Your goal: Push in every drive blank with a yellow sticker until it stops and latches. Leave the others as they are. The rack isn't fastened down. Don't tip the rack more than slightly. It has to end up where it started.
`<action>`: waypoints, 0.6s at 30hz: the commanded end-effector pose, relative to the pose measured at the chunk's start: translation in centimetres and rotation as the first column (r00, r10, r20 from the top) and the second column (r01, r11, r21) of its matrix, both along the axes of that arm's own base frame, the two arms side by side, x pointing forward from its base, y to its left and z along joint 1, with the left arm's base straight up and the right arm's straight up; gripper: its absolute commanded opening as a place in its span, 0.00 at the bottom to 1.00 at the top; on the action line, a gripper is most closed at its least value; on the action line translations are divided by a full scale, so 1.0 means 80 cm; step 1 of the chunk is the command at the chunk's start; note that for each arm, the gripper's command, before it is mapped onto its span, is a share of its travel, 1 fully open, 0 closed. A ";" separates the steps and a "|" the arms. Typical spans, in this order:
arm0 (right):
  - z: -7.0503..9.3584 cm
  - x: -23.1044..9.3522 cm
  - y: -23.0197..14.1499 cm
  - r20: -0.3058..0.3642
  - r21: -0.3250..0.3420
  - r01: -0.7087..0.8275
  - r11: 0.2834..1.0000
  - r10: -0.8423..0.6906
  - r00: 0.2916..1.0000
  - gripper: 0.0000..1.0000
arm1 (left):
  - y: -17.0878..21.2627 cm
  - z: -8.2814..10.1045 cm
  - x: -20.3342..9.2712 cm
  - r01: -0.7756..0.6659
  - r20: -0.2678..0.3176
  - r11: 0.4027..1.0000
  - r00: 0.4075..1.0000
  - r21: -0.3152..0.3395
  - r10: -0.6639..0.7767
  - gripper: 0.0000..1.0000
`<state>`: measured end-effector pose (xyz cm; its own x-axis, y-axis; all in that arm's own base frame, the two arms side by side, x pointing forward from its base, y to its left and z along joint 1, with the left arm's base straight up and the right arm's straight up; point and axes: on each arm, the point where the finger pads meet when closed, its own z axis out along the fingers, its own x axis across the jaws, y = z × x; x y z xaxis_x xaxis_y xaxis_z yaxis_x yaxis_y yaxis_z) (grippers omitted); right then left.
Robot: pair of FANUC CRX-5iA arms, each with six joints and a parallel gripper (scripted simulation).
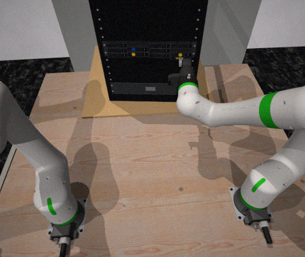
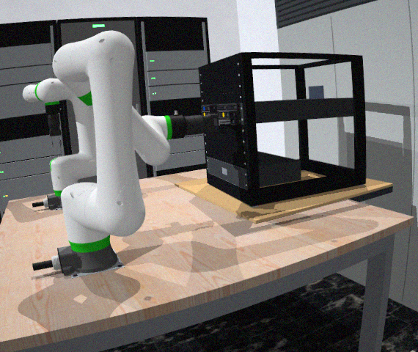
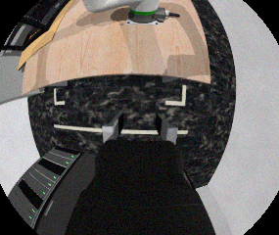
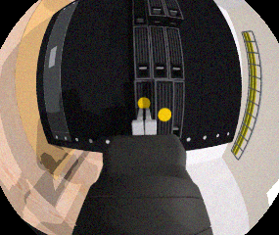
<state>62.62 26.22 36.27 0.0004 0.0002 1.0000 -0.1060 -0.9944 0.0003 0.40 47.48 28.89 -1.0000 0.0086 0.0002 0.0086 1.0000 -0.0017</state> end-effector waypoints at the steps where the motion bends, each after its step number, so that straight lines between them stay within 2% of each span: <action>1: 0.001 0.002 0.000 0.002 0.001 0.000 1.000 0.000 1.000 0.00 | 0.000 0.001 0.000 0.000 0.000 1.000 1.000 0.002 0.000 1.00; 18: 0.001 0.005 -0.001 0.002 0.001 0.000 1.000 0.000 1.000 0.00 | 0.000 0.001 0.000 0.000 0.000 1.000 1.000 0.002 0.000 1.00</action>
<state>62.93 26.19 36.27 0.0004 0.0002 1.0000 -0.1060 -0.9944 0.0003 0.40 47.48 28.89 -1.0000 0.0086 0.0002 0.0086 1.0000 -0.0017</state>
